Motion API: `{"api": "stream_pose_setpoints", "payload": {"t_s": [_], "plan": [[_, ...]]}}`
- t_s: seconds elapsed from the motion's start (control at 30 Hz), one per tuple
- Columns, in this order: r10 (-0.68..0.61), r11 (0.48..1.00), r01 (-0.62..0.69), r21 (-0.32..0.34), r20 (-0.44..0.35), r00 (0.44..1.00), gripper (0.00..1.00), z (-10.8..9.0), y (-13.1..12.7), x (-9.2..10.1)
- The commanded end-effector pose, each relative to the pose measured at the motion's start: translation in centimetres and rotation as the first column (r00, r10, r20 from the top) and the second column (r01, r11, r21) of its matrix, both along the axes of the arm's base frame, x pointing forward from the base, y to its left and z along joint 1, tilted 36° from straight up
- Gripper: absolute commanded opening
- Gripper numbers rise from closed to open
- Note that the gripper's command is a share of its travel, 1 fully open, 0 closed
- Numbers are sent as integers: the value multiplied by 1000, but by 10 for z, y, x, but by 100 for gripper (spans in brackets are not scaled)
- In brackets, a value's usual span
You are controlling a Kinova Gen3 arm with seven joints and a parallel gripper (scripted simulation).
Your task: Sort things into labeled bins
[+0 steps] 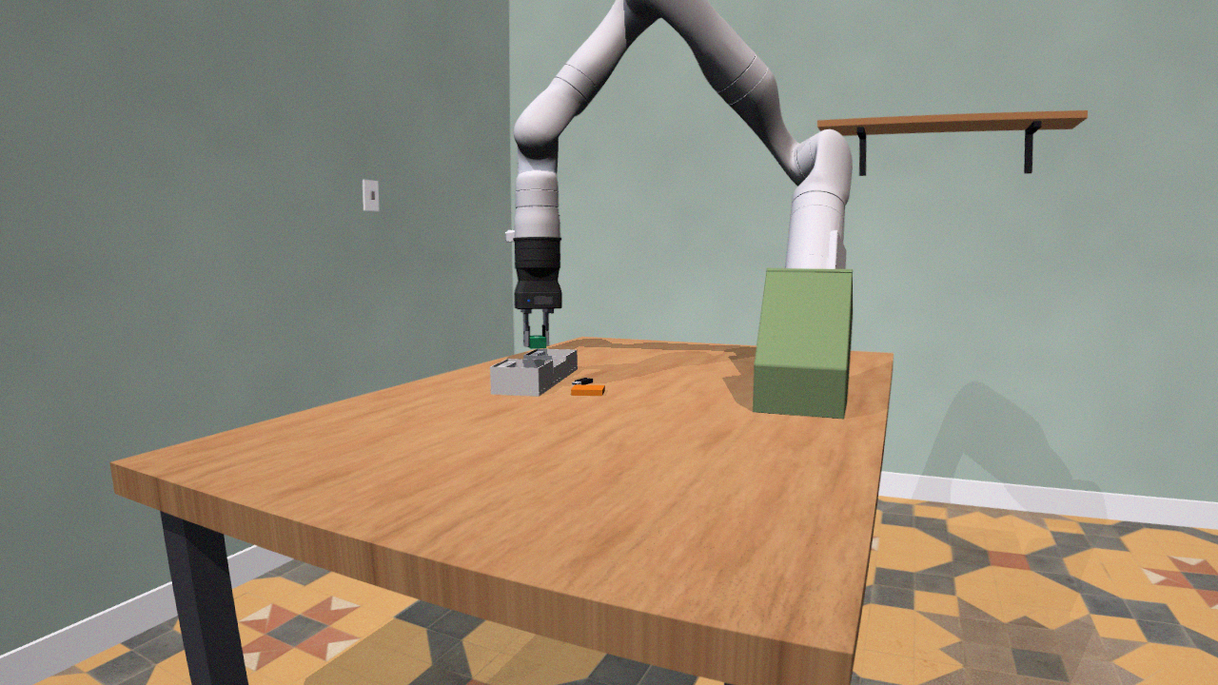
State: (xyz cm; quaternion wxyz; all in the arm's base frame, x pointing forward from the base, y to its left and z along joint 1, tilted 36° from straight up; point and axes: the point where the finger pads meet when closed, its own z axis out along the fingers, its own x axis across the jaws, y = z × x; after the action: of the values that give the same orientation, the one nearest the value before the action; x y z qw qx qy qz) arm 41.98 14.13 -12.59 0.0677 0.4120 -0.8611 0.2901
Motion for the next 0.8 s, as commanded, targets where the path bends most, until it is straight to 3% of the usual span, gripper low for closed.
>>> {"api": "stream_pose_setpoints", "payload": {"t_s": [0.0,0.17,0.23,0.33,0.77], "plan": [[-68,998,69,-9,64,996,50,-15,15,5],[-269,963,265,49,198,943,50,-16,16,5],[-269,963,265,49,198,943,50,-16,16,5],[-377,926,366,92,264,888,50,-16,16,5],[-377,926,366,92,264,888,50,-17,17,5]]}}
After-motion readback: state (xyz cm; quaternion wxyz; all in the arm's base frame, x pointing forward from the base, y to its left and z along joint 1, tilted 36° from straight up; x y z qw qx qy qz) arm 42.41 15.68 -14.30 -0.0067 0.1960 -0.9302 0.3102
